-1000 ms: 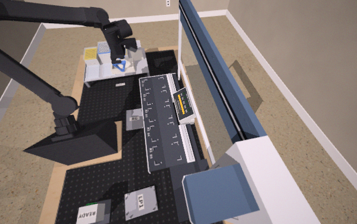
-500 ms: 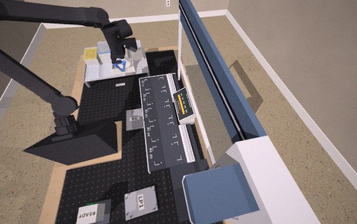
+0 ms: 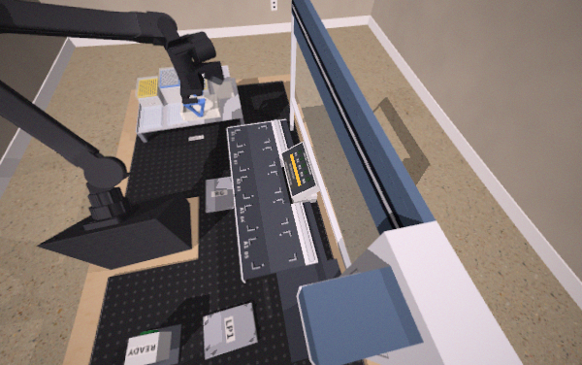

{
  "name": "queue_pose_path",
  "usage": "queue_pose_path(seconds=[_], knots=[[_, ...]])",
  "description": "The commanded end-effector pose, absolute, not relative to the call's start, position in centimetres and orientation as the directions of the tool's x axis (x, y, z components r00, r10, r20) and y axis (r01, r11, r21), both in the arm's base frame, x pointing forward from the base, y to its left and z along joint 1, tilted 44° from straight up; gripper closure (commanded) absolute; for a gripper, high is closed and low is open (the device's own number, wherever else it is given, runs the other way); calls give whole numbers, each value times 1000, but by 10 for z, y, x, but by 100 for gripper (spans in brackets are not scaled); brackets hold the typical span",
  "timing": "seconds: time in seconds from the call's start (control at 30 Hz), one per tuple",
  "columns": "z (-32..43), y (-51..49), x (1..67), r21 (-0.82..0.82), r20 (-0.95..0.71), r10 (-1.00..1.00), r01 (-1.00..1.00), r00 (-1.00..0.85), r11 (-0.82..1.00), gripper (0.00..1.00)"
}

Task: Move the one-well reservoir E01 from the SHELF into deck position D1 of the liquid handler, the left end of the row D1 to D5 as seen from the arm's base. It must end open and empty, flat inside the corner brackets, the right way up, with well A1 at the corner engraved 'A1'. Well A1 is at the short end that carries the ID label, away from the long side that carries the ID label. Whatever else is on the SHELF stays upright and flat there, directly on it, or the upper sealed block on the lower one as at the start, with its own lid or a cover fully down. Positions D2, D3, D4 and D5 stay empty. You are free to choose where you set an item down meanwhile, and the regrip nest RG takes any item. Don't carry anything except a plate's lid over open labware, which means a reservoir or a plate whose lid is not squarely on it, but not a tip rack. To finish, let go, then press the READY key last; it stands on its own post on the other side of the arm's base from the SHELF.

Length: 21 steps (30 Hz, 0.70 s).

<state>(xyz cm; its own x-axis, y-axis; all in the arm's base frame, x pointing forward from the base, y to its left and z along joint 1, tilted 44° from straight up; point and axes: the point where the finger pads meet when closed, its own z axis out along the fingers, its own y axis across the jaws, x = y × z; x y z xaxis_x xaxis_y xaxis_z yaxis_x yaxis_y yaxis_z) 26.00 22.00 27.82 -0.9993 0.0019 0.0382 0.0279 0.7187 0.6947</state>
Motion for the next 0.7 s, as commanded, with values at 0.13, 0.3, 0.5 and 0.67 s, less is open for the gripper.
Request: queue_pose_path(seconds=[0.13,0.3,0.5,0.67], knots=[[298,215,271,708,-13,16,2,-1000,706,100],[299,217,283,708,-12,16,3,-1000,706,100],[298,216,295,708,-13,16,2,-1000,707,100],[297,215,307,707,-12,17,3,-1000,707,100]])
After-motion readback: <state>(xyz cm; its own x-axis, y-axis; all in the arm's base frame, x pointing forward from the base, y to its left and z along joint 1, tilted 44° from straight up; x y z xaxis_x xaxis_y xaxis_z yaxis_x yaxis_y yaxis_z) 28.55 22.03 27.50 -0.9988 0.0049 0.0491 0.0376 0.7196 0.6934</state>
